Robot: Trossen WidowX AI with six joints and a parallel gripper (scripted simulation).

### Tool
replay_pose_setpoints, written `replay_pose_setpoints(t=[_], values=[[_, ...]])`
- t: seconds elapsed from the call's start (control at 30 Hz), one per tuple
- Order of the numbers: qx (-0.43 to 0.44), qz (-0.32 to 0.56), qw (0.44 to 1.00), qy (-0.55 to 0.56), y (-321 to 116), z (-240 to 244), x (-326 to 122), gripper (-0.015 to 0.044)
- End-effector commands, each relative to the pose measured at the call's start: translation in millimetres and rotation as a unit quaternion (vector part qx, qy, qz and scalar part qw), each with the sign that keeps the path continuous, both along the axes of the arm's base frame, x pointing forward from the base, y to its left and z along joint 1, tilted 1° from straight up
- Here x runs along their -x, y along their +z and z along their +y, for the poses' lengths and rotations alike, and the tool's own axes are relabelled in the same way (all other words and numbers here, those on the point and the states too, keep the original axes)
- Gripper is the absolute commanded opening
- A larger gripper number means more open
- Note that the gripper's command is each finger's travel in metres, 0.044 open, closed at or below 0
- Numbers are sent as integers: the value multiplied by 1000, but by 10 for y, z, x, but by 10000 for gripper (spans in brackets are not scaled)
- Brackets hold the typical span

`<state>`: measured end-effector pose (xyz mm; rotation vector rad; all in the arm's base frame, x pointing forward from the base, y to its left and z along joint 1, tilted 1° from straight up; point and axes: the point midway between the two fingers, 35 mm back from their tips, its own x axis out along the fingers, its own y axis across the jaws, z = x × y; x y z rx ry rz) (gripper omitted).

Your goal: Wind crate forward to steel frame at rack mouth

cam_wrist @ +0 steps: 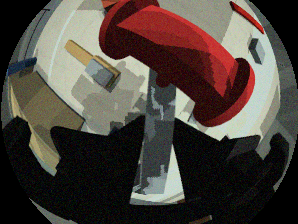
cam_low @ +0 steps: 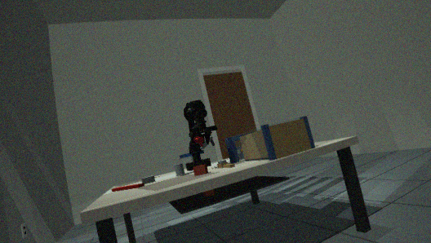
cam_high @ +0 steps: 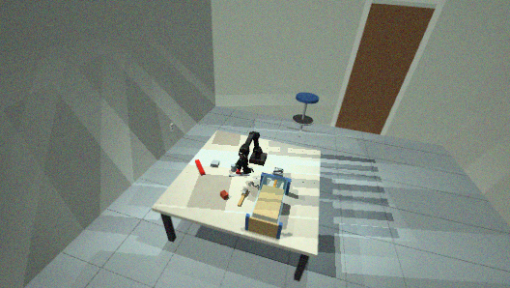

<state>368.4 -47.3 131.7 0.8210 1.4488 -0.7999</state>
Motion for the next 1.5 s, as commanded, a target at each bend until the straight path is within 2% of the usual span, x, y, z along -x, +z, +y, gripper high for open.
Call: replay_pose_setpoints(t=[0.0,0.83,1.47], values=[[2,-6,1000,2,58,237,32,0],[21,-6,999,23,159,1598,564,0],[59,-27,997,47,237,2284,1184,0]])
